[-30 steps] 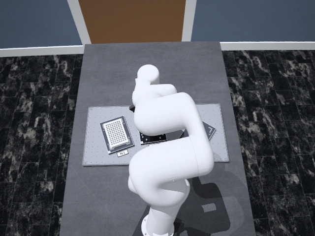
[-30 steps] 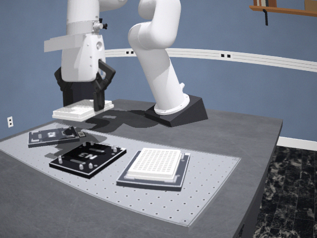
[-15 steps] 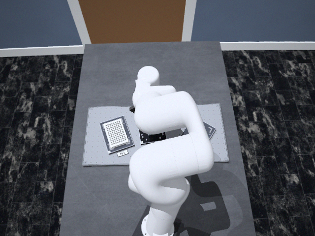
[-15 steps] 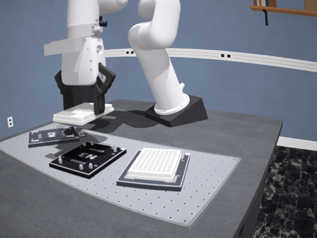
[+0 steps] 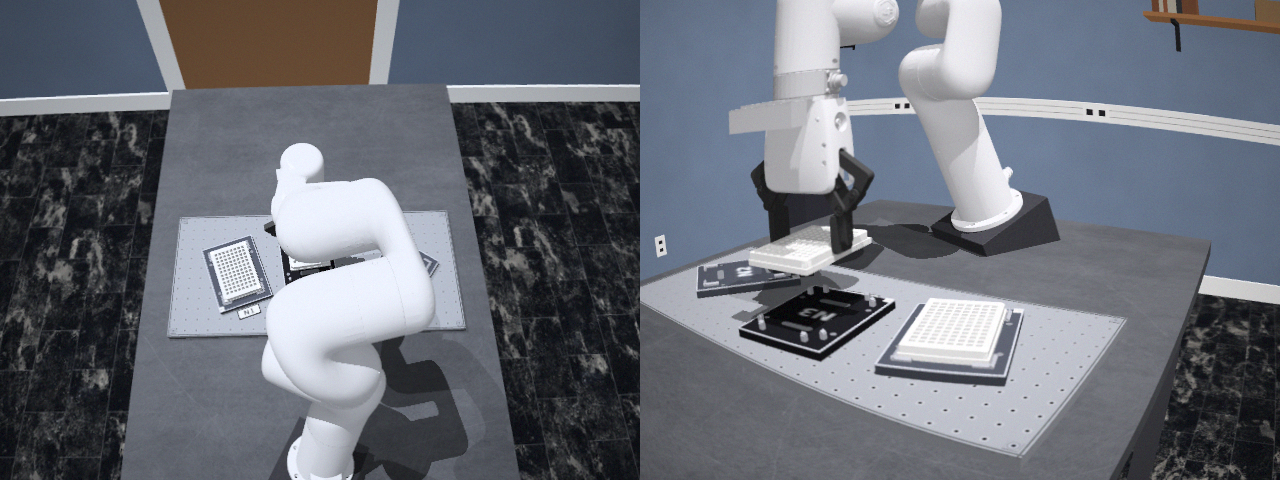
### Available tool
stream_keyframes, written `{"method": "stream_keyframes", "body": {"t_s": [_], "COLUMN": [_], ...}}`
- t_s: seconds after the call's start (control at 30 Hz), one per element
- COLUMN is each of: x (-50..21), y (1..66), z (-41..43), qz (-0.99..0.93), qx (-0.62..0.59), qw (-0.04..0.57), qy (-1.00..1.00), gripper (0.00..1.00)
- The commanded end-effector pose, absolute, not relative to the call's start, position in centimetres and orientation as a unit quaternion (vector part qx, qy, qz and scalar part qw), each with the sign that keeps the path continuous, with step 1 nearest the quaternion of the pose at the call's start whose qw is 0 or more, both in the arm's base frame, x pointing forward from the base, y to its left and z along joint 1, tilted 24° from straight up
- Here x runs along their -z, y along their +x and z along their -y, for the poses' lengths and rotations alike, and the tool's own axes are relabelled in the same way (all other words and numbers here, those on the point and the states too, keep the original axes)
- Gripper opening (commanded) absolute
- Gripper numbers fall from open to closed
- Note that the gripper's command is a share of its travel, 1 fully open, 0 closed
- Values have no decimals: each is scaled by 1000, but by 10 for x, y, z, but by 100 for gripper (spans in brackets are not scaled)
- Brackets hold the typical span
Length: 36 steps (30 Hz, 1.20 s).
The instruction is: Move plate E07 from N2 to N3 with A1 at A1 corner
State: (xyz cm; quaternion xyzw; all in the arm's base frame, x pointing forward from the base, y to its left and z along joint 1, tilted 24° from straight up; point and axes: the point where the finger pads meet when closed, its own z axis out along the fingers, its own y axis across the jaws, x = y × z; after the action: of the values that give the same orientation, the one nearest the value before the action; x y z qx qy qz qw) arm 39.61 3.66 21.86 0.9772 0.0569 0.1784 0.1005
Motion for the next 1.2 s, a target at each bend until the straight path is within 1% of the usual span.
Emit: {"method": "stream_keyframes", "body": {"t_s": [0.0, 1.17], "x": [-216, -169], "y": [399, 418], "z": [-36, -27], "qz": [-57, -57], "qx": [-180, -180], "qw": [101, 101], "qy": [977, 977], "gripper": [0, 0]}}
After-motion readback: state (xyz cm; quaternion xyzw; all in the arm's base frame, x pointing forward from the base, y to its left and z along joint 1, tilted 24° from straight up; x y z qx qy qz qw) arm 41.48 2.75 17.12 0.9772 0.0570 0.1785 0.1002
